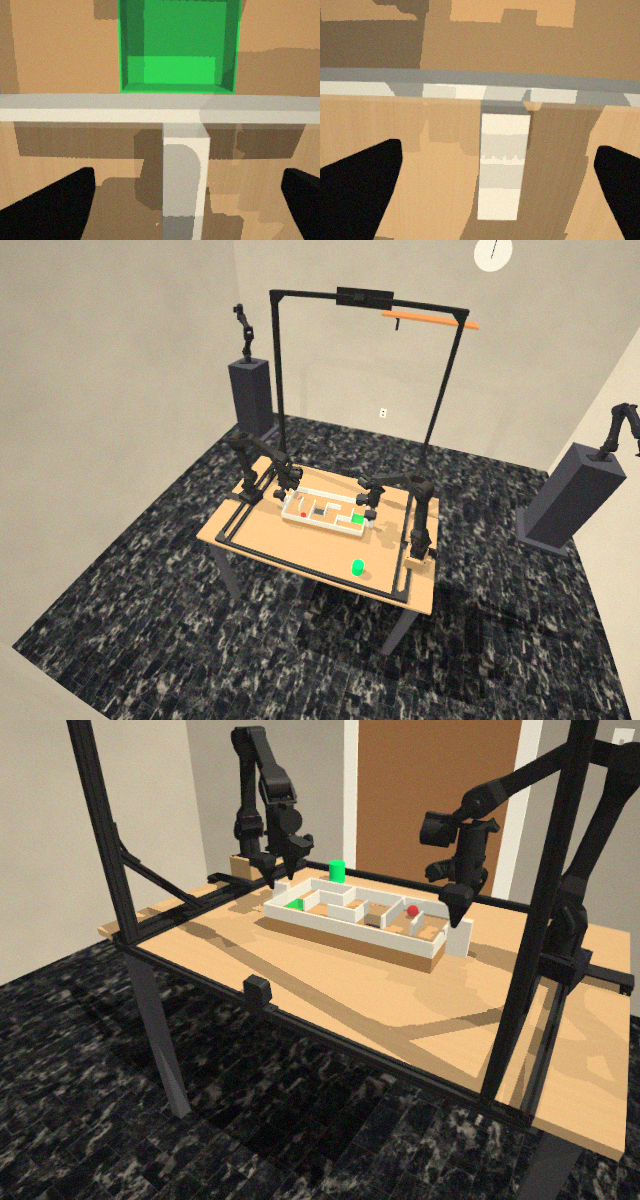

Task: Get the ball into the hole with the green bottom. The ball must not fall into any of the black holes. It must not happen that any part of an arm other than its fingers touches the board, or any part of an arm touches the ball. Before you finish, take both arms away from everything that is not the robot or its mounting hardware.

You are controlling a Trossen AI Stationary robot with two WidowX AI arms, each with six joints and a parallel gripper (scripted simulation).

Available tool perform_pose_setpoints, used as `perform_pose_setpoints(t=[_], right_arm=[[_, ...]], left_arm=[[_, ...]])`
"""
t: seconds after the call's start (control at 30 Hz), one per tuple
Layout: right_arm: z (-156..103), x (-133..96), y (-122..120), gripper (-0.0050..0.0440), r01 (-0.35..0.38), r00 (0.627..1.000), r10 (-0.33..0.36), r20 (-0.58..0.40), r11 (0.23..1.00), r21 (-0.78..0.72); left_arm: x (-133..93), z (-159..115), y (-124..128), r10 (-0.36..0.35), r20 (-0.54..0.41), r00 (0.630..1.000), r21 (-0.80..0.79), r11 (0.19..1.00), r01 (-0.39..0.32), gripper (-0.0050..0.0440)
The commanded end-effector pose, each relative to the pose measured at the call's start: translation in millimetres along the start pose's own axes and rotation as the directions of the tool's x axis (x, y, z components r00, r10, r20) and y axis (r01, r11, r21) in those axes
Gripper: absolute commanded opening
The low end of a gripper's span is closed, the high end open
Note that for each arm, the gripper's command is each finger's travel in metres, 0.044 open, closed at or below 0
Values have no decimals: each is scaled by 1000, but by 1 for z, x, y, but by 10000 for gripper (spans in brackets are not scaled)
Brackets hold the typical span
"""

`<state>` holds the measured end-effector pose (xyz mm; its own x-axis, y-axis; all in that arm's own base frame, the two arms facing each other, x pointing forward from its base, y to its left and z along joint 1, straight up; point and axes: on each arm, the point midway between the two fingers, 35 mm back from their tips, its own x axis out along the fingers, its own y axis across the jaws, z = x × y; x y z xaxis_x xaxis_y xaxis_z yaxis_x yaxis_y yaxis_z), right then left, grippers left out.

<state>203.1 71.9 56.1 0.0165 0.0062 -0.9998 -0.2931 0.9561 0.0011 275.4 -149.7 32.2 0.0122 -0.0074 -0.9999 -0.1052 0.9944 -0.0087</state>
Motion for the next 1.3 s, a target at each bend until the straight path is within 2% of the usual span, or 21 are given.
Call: perform_pose_setpoints(t=[0.0, 0.77, 0.87, 0.93, 1.27], right_arm=[[-4, 9, 0, 400, 1, 1000, -1, -18, 1000, 4], [-6, 41, 0, 400, 1, 1000, -1, -18, 1000, 3], [-6, 41, 0, 328, 1, 1000, -1, -18, 1000, 3], [-6, 41, 0, 328, 1, 1000, -1, -18, 1000, 3], [-6, 41, 0, 88, 1, 1000, -1, -18, 1000, 3]], left_arm=[[9, -3, 2, 8, -12, 1000, -3, 1000, -8, 400], [41, -4, 3, 9, -11, 1000, 0, 1000, -9, 400], [41, -4, 3, 9, -11, 1000, 0, 1000, -9, 328], [41, -4, 3, 9, -11, 1000, 0, 1000, -9, 328], [41, -4, 3, 9, -11, 1000, 0, 1000, -9, 88]])
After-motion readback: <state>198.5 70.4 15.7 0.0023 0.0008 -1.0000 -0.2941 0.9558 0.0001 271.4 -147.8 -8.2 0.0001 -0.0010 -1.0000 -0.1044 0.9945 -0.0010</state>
